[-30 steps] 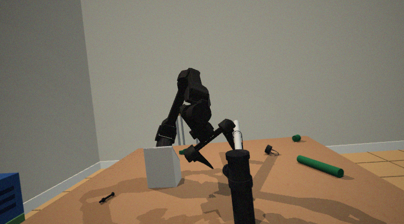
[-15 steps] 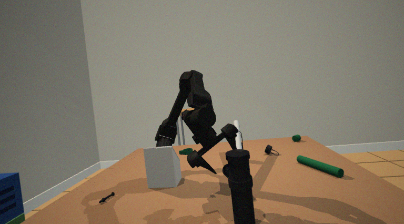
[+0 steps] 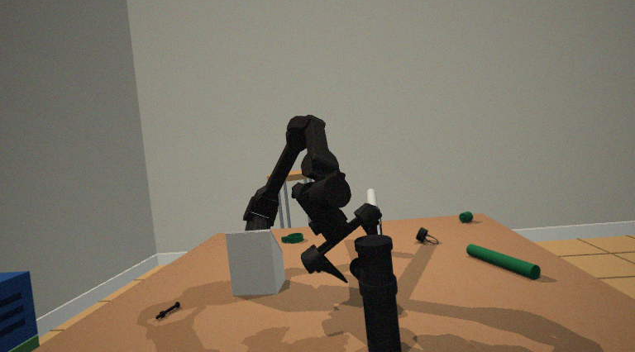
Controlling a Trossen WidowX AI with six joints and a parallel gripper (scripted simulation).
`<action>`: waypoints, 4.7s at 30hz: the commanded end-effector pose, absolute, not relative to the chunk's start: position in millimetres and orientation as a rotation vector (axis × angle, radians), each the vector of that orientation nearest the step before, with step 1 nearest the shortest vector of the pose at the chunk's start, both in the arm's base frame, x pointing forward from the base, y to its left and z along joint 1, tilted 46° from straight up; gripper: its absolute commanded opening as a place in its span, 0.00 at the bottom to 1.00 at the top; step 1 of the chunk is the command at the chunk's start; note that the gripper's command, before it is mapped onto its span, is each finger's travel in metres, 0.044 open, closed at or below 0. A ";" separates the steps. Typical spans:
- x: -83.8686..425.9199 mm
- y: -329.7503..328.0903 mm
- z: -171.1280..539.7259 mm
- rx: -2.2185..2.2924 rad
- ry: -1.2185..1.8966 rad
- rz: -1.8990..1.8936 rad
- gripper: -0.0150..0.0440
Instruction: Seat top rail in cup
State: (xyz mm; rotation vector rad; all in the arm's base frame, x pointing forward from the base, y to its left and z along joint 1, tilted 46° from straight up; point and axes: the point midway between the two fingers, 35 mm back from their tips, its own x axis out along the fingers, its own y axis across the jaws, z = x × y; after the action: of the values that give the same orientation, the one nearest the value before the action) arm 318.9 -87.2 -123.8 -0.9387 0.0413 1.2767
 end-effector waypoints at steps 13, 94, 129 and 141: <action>324.8 -62.0 -135.6 -0.922 0.035 1.278 1.00; 358.0 -46.6 -133.6 -0.758 0.362 1.147 0.25; 356.0 -46.0 -133.8 -0.774 0.342 1.160 0.70; 356.4 -46.2 -92.5 -0.766 0.347 1.156 1.00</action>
State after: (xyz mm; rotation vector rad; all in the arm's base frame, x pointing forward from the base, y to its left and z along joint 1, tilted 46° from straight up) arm 360.2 -48.1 -102.2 -0.7830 0.3373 1.1531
